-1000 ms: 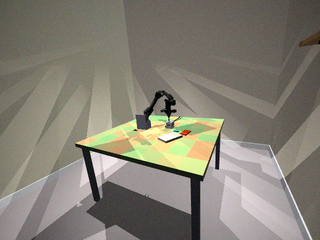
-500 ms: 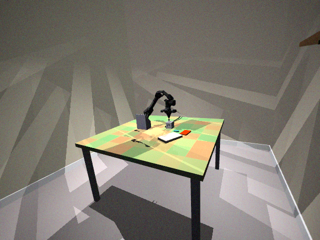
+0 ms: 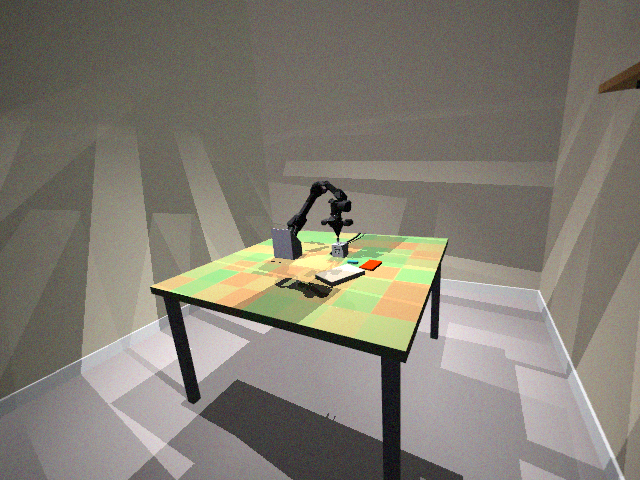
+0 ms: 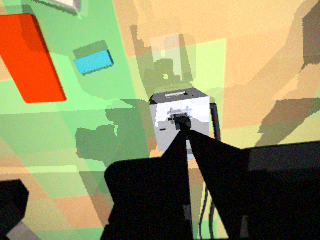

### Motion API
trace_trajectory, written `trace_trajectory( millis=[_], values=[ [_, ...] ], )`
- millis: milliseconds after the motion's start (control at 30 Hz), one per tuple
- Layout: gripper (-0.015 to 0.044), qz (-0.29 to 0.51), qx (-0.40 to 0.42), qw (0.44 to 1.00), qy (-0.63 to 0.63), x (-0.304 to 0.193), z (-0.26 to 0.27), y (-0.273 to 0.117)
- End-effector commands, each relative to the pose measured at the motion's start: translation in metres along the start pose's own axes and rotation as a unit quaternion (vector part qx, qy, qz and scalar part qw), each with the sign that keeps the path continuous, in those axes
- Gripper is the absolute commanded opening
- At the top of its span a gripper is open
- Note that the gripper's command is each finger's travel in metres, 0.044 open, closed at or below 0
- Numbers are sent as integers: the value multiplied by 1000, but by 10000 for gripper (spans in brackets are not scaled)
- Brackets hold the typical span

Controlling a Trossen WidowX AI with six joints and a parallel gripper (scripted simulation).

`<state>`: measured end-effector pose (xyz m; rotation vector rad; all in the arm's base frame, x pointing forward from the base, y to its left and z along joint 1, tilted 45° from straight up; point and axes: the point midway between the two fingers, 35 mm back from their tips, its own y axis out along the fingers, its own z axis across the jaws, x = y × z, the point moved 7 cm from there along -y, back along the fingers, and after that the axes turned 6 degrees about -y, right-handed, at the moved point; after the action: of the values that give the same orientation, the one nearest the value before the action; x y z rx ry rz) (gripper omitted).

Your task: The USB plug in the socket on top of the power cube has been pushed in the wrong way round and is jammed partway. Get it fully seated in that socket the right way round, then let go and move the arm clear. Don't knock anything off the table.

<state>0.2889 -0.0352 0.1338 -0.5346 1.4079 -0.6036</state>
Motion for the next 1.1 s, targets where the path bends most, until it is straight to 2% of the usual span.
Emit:
trace_trajectory(
  millis=[0, 1067],
  values=[
    [0, 3, 1, 1000, -2, 0, -1, 1],
    [0, 16, 2, 1000, -3, 0, -1, 5]
  ],
)
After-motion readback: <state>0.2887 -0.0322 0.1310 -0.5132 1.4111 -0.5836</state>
